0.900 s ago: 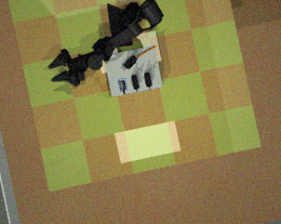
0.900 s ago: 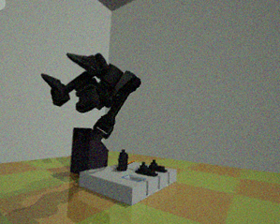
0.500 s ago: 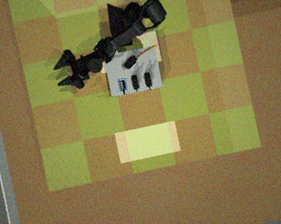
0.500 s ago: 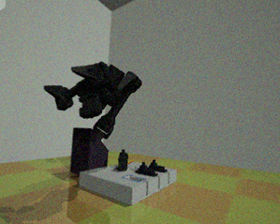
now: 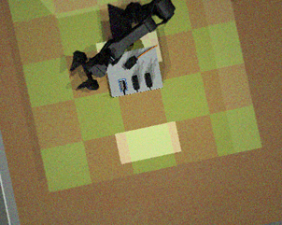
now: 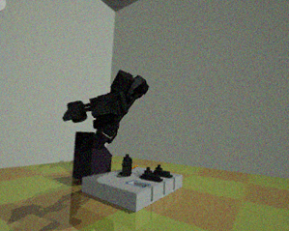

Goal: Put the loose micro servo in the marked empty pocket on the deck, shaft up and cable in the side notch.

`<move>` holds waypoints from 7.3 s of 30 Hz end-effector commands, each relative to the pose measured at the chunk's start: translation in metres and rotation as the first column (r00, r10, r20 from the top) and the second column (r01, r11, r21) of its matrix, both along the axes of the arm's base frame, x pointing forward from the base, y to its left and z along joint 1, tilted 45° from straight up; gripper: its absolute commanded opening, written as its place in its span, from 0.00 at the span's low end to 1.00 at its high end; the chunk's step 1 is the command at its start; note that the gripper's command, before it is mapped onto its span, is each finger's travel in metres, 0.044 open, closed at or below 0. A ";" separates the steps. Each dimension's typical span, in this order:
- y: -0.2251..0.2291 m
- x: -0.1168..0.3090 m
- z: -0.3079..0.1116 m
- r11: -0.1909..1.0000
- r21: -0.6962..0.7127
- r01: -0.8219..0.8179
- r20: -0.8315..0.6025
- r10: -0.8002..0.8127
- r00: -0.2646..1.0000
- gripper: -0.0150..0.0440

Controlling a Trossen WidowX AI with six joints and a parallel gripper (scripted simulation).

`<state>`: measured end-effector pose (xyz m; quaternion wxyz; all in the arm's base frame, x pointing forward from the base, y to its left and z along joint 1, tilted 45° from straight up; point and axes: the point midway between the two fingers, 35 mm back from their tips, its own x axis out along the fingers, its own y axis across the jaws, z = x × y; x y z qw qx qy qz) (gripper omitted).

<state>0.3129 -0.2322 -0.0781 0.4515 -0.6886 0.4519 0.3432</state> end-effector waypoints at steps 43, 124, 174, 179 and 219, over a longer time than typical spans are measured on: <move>0.238 -0.106 0.113 0.365 0.817 -0.447 0.109 0.663 0.740 1.00; 0.235 -0.084 0.096 0.365 0.816 -0.448 0.110 0.664 0.740 0.25; 0.189 -0.075 0.051 0.390 0.788 0.476 -0.523 0.017 0.852 0.25; 0.188 -0.075 0.051 0.328 0.720 0.611 -0.621 -0.088 0.779 0.25; 0.191 -0.057 0.052 -0.238 0.157 0.959 -0.906 -0.421 0.043 0.25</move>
